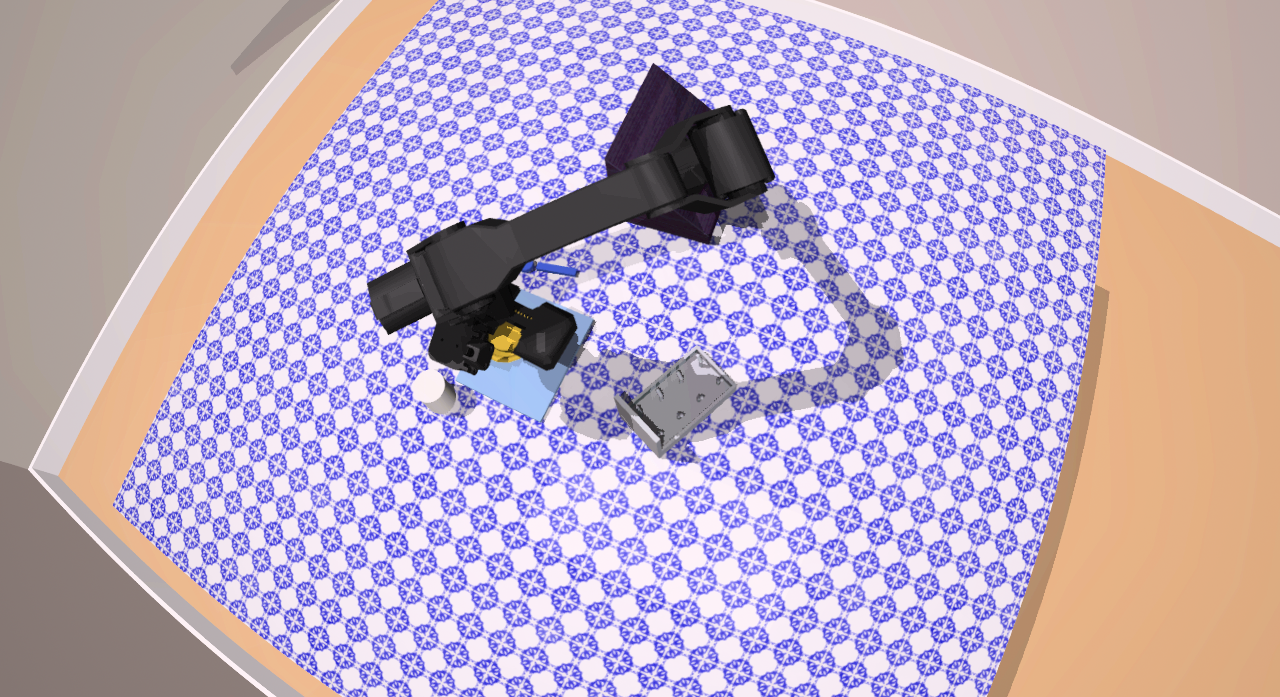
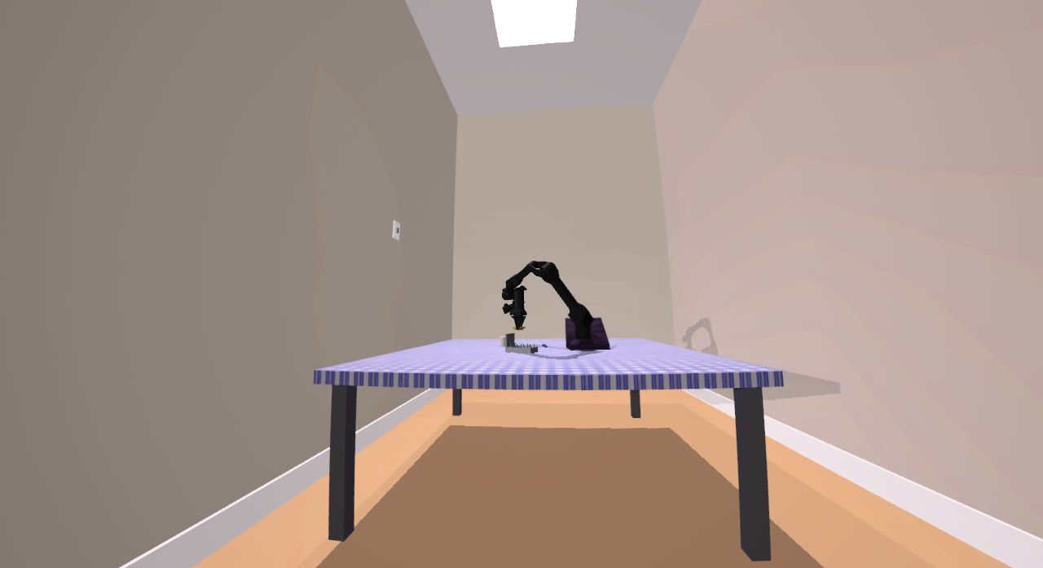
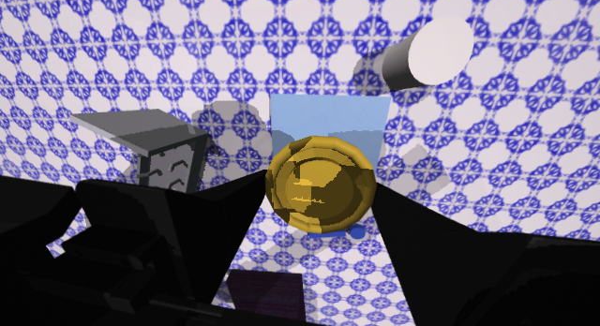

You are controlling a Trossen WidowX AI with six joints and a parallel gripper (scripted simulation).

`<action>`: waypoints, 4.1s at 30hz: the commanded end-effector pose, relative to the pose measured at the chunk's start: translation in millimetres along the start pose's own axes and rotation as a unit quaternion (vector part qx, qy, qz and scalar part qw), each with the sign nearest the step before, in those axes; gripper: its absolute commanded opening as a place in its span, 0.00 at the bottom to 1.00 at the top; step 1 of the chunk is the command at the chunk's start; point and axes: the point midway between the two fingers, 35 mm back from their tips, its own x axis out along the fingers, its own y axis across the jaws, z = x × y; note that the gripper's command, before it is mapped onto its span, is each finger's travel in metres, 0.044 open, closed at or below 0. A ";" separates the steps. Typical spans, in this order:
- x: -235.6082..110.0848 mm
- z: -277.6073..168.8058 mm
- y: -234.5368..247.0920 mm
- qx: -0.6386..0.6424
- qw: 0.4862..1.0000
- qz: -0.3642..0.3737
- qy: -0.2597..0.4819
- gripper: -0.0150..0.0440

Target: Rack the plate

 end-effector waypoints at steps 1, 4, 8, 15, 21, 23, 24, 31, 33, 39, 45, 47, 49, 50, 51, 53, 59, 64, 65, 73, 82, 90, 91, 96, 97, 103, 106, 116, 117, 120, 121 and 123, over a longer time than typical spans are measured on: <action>-15.6 1.1 -0.5 -0.004 1.000 -0.003 0.000 0.25; -28.3 1.4 -0.7 -0.004 1.000 -0.003 0.000 0.25; -45.1 0.9 -0.6 -0.004 1.000 -0.002 0.000 0.25; -60.2 0.9 0.8 -0.001 1.000 -0.002 0.001 0.25; -65.4 -2.8 27.6 0.089 0.996 -0.002 -0.001 0.25; -67.0 -4.7 37.6 0.122 0.993 -0.002 -0.002 0.25; -67.8 -5.8 42.5 0.139 0.990 -0.002 -0.002 0.25; -71.8 -15.0 77.0 0.258 0.966 -0.001 -0.004 0.25; -72.6 -18.3 86.6 0.291 0.957 0.000 -0.004 0.25; -74.0 -29.4 114.5 0.389 0.921 0.002 -0.004 0.25; -74.0 -42.7 140.9 0.482 0.876 0.005 -0.003 0.25; -73.7 -47.6 149.2 0.512 0.859 0.006 -0.003 0.25; -73.3 -52.6 157.4 0.542 0.841 0.007 -0.002 0.25; -73.1 -55.2 161.4 0.556 0.831 0.007 -0.002 0.25; -72.8 -57.9 165.4 0.570 0.821 0.008 -0.002 0.25; -72.1 -63.4 173.1 0.598 0.801 0.009 -0.001 0.25; -69.3 -80.8 195.0 0.678 0.735 0.011 0.003 0.25; -66.3 -96.4 211.4 0.739 0.674 0.013 0.006 0.25; -65.6 -99.6 214.5 0.750 0.661 0.013 0.007 0.25; -59.8 -124.1 235.1 0.827 0.562 0.014 0.014 0.25; -48.4 -129.3 229.9 0.815 0.579 -0.023 -0.008 0.25; -26.7 -137.6 216.0 0.775 0.621 -0.101 -0.061 0.25; -24.3 -138.4 214.2 0.769 0.626 -0.110 -0.068 0.25; -13.7 -141.3 205.5 0.738 0.649 -0.151 -0.105 0.25; -11.8 -141.7 203.8 0.732 0.653 -0.159 -0.113 0.25; -1.6 -142.7 194.7 0.687 0.680 -0.201 -0.158 0.25; 2.8 -142.5 190.7 0.663 0.692 -0.219 -0.182 0.25; 13.9 -138.8 180.2 0.583 0.721 -0.266 -0.264 0.25; 14.8 -138.2 179.4 0.574 0.723 -0.270 -0.273 0.25; 17.3 -136.3 177.7 0.549 0.729 -0.279 -0.298 0.25; 18.0 -135.6 177.3 0.541 0.731 -0.281 -0.307 0.25; 19.5 -134.2 176.7 0.523 0.735 -0.286 -0.323 0.25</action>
